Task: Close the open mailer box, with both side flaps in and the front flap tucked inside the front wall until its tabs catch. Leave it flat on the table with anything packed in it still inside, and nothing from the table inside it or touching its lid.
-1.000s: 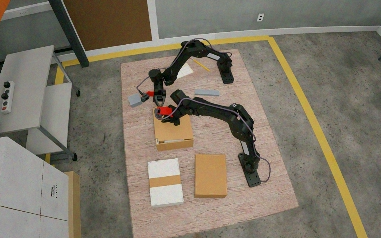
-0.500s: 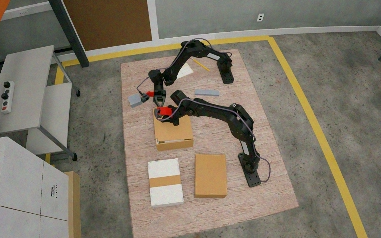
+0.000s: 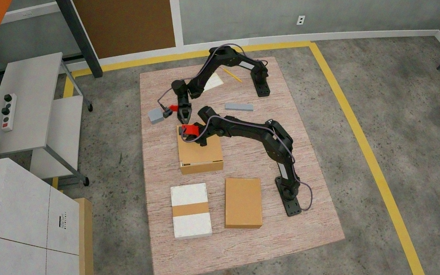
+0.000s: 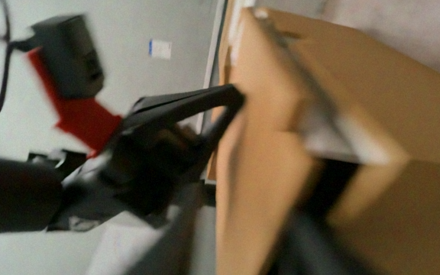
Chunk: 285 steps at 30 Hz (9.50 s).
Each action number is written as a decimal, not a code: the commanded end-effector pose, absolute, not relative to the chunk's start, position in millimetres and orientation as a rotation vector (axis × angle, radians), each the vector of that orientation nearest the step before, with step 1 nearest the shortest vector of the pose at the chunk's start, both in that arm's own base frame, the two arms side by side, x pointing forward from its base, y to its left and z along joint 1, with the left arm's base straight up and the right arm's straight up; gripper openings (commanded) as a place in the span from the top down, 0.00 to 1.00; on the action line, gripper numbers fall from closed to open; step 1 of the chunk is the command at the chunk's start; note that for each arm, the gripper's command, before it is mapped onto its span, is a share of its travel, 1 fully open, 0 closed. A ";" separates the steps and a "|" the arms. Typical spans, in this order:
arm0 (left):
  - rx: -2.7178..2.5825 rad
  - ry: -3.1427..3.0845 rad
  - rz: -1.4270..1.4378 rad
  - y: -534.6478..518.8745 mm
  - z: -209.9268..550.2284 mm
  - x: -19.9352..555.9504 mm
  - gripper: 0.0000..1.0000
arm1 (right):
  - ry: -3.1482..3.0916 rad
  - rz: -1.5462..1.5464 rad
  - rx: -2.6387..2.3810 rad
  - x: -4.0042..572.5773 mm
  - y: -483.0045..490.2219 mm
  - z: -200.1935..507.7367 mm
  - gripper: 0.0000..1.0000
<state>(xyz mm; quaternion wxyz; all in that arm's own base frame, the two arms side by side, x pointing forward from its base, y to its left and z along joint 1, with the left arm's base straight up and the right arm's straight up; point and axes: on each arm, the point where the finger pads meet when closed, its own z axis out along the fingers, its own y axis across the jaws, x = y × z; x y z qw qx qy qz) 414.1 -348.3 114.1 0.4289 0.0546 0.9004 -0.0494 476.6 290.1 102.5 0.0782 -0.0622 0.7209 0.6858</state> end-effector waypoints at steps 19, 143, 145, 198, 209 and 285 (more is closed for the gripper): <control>0.155 2.301 -0.078 -336.1 97.2 407.8 0.99 | 2.095 2.015 -0.282 474.5 271.8 126.8 0.51; 0.144 2.284 -0.076 -336.8 104.0 410.8 0.99 | 1.522 -0.013 -0.020 383.7 7.7 432.8 0.51; 0.147 2.289 -0.070 -338.1 89.4 412.4 0.99 | 1.494 -0.013 -0.020 376.1 7.9 443.0 0.51; 0.138 2.259 -0.118 -348.0 163.6 420.3 0.99 | 1.493 -0.014 -0.023 375.9 8.3 443.3 0.51; 0.158 2.283 -0.094 -350.8 161.9 418.4 0.99 | 1.493 -0.014 -0.023 375.9 8.2 443.3 0.51; 0.010 1.455 -0.025 -0.3 428.5 376.2 0.99 | 1.552 0.001 -0.041 383.1 11.6 419.5 0.51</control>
